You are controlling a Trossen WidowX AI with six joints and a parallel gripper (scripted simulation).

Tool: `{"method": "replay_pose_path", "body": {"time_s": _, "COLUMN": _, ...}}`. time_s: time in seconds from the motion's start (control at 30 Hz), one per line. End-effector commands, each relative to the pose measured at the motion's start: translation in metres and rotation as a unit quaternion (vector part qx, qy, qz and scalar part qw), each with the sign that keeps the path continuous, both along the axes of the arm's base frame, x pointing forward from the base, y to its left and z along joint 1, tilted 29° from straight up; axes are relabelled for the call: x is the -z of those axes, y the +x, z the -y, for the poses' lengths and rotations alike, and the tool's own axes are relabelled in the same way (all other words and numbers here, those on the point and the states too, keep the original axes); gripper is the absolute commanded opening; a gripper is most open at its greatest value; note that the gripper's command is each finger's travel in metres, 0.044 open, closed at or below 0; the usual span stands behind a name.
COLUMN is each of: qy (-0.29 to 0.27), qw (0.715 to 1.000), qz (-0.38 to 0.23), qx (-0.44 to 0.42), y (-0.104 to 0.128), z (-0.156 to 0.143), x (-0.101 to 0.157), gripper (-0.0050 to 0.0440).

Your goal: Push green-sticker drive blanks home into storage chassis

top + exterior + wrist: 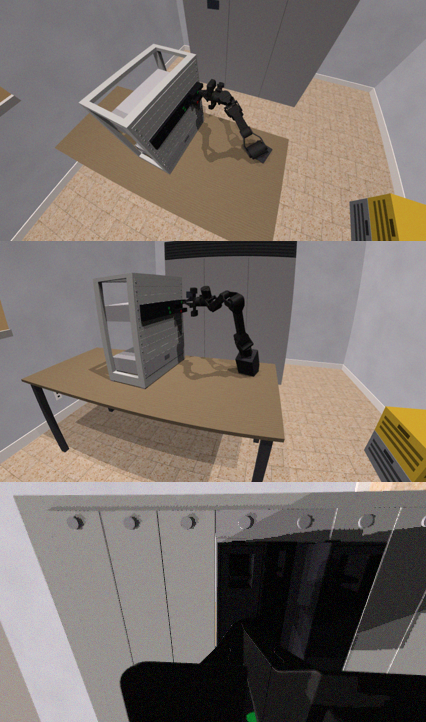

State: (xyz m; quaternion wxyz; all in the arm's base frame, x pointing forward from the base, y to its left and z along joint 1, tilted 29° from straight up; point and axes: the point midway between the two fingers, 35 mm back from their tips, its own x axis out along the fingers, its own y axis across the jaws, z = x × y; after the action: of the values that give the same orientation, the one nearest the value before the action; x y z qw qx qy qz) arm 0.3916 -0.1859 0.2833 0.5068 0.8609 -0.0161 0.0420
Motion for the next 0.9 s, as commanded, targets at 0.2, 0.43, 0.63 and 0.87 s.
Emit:
{"method": "replay_pose_path", "body": {"time_s": 0.2, "qy": -0.008, "qw": 1.0, "qz": 0.01, "qx": 0.003, "y": 0.0053, "z": 0.0015, "x": -0.011, "gripper": 0.0}}
{"method": "replay_pose_path", "body": {"time_s": 0.43, "qy": -0.008, "qw": 1.0, "qz": 0.01, "qx": 0.003, "y": 0.0053, "z": 0.0015, "x": -0.011, "gripper": 0.0}}
{"method": "replay_pose_path", "body": {"time_s": 0.63, "qy": -0.008, "qw": 1.0, "qz": 0.01, "qx": 0.003, "y": 0.0092, "z": 0.0016, "x": -0.012, "gripper": 0.0}}
{"method": "replay_pose_path", "body": {"time_s": 0.87, "qy": -0.008, "qw": 1.0, "qz": 0.01, "qx": 0.003, "y": 0.015, "z": 0.0018, "x": -0.0136, "gripper": 0.0}}
